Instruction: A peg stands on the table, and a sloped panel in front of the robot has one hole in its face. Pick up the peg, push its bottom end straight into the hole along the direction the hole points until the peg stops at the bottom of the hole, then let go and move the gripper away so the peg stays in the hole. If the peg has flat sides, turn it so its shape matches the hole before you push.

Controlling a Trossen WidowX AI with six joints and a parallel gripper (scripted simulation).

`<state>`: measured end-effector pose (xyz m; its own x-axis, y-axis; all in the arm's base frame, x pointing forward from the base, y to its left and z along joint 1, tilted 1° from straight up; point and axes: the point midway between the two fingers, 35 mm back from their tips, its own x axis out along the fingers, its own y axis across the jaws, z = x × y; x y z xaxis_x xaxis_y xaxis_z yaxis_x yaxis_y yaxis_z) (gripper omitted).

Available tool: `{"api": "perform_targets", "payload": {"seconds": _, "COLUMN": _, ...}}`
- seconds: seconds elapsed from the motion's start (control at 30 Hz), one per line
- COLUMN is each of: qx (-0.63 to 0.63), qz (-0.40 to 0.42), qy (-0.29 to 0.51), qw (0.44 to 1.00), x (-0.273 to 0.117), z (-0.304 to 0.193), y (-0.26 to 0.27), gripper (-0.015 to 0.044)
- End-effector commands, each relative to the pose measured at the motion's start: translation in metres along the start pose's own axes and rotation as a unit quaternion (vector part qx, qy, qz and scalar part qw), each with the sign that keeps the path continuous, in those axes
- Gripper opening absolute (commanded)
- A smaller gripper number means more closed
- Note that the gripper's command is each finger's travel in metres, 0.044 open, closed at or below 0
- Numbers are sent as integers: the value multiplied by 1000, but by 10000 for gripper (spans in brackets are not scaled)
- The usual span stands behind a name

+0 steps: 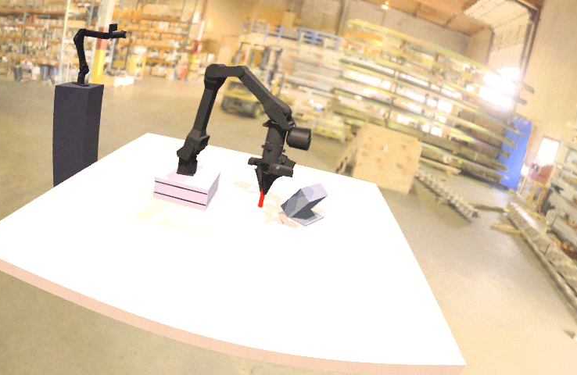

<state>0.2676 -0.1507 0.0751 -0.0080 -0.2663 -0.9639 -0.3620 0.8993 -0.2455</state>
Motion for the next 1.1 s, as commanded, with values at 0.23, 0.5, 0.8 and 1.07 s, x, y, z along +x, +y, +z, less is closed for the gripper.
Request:
{"api": "perform_targets", "payload": {"seconds": 0.23, "qx": -41, "qz": -20, "qy": 5, "qw": 999, "x": -1, "z": 10, "y": 6, "gripper": 0}}
{"api": "perform_targets", "payload": {"seconds": 0.5, "qx": -70, "qz": -34, "qy": 8, "qw": 997, "x": -2, "z": 17, "y": 11, "gripper": 0}}
{"api": "perform_targets", "payload": {"seconds": 0.8, "qx": -101, "qz": -51, "qy": 10, "qw": 993, "x": -3, "z": 25, "y": 16, "gripper": 0}}
{"api": "perform_targets", "payload": {"seconds": 1.07, "qx": -129, "qz": -66, "qy": 12, "qw": 989, "x": -5, "z": 32, "y": 21, "gripper": 0}}
